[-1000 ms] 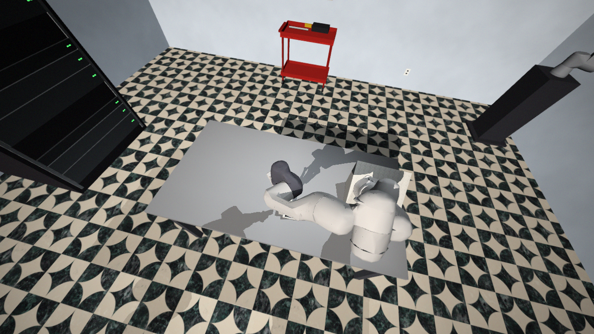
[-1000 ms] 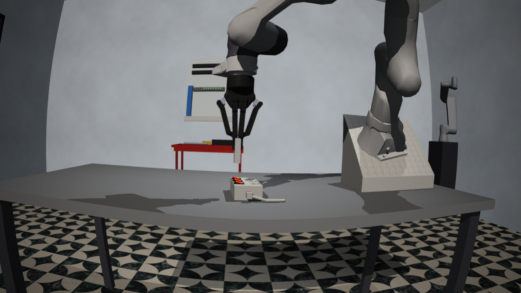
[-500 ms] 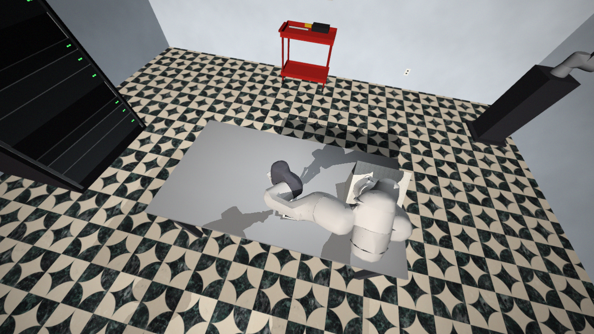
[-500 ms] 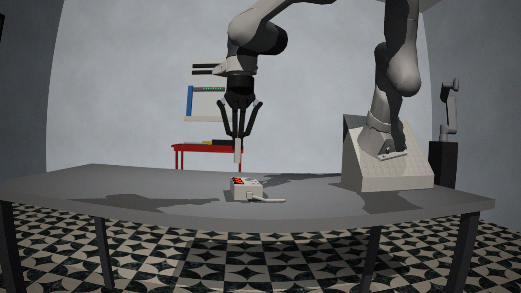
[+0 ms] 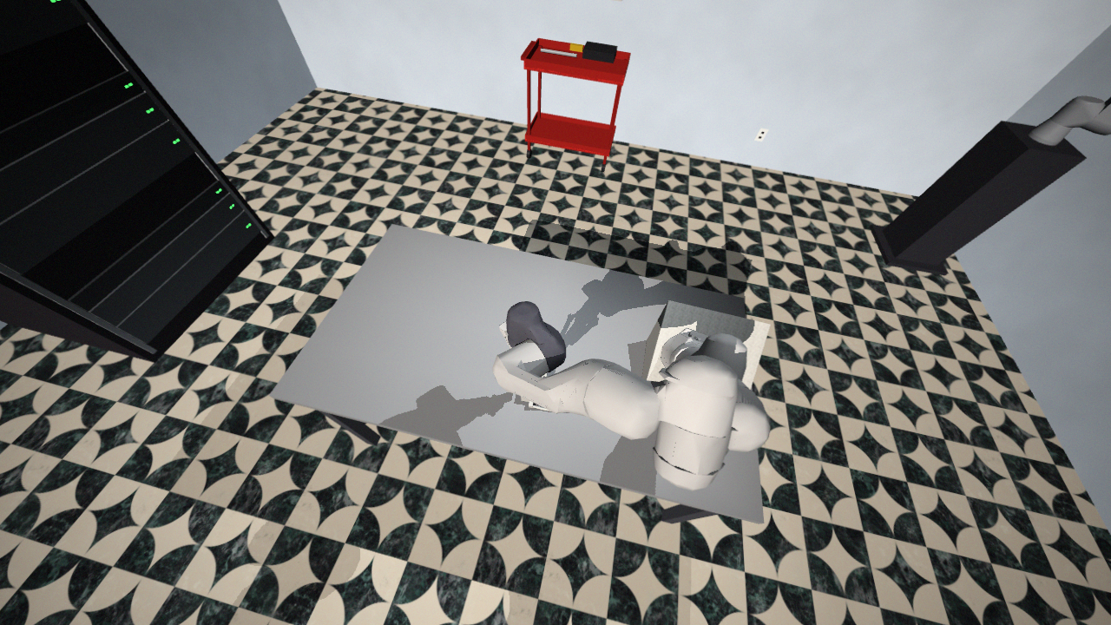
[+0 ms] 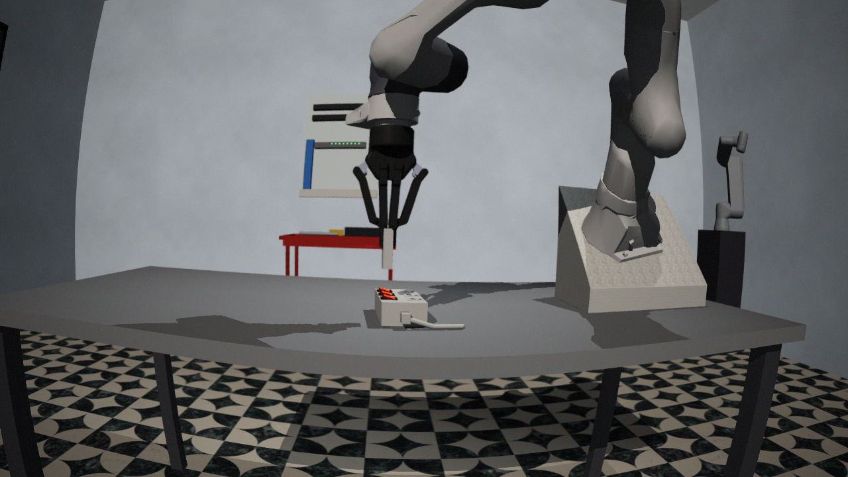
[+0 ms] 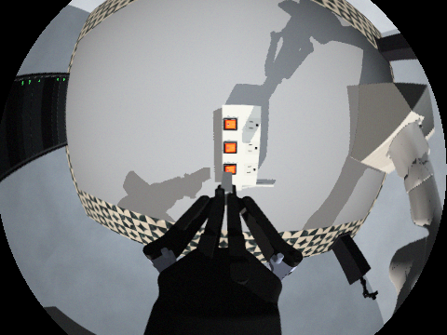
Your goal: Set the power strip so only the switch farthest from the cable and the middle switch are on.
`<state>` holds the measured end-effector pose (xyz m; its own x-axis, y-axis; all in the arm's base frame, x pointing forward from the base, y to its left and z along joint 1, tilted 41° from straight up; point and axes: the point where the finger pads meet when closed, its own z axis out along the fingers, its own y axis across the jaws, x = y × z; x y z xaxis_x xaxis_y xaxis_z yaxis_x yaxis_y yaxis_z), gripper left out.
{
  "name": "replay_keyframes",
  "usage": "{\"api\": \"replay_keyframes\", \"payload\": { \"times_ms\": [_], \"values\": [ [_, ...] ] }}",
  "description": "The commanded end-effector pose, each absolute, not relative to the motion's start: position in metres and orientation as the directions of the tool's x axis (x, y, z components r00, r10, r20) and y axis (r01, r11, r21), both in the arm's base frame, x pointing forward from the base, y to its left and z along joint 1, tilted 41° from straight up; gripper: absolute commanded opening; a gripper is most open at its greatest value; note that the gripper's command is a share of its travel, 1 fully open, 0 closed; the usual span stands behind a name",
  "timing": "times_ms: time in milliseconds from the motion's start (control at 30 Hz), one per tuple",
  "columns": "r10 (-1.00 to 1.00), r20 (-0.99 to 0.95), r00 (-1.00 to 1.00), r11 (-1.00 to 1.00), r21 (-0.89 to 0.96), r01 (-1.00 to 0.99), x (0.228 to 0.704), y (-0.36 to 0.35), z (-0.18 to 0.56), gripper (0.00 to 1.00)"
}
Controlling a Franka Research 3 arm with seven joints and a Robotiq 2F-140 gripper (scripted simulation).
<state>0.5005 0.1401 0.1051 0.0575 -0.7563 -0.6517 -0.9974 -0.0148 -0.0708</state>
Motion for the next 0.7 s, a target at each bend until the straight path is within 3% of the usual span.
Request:
{"api": "replay_keyframes", "payload": {
  "times_ms": [0,667],
  "values": [
    [-0.757,-0.651,0.057,-0.013,-0.073,-0.997,0.502,0.143,0.104,0.0],
    [-0.757,-0.651,0.057,-0.013,-0.073,-0.997,0.505,0.158,0.086,0.0]
  ]
}}
